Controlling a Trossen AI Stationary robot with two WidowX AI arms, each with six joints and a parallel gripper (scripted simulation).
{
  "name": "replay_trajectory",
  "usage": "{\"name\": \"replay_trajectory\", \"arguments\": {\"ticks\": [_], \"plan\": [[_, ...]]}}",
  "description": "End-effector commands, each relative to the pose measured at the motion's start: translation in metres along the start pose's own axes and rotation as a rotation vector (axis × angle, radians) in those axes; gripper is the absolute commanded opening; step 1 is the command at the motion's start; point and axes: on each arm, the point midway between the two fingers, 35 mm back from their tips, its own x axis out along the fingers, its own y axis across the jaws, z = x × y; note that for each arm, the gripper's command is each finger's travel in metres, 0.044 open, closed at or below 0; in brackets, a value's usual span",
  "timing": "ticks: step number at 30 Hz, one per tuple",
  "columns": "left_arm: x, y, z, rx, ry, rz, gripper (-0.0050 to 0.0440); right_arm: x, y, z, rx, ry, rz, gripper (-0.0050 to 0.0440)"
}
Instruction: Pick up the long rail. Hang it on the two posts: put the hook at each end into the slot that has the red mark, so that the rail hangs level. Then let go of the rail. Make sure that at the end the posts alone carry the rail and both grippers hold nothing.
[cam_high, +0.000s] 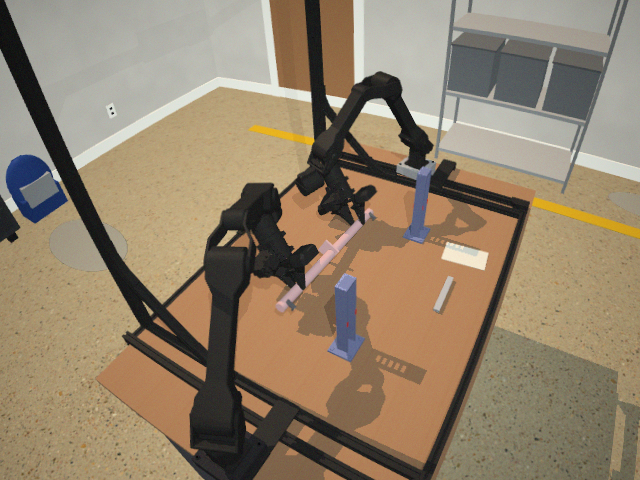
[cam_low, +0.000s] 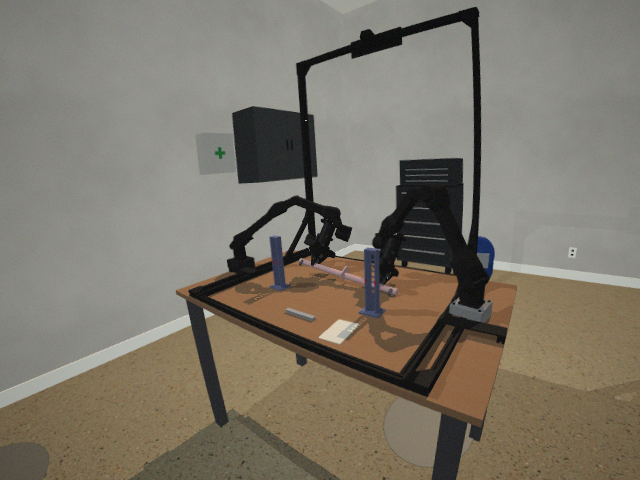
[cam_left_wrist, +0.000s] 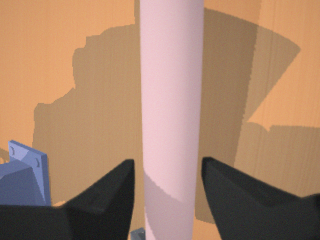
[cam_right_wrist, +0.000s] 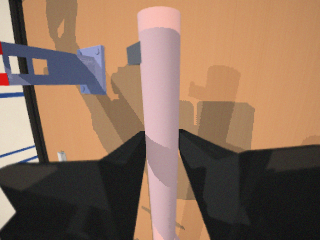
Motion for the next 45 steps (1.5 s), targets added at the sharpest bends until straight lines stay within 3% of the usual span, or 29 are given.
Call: {"name": "replay_trajectory", "arguments": {"ticks": [1,2,11,45], "plan": [[0.0005,-0.0002,0.0,-0.001,-0.001,0.003,0.024,0.0,0.0012,-0.0003,0.002,0.003,0.007,0.0],[0.0005,-0.0002,0.0,-0.001,-0.001,0.003,0.024,0.0,0.0012,-0.0003,0.002,0.003,0.007,0.0],[-0.0005,0.0005,-0.0003,-0.001,-0.001,0.003,0.044,0.0003,0.0011,-0.0005,0.002,0.003,0.007,0.0],[-0.0005,0.0005,-0.0003,-0.001,-0.001,0.003,0.044,0.0003,0.0011,-0.0005,0.002,0.003,0.007,0.0]]}}
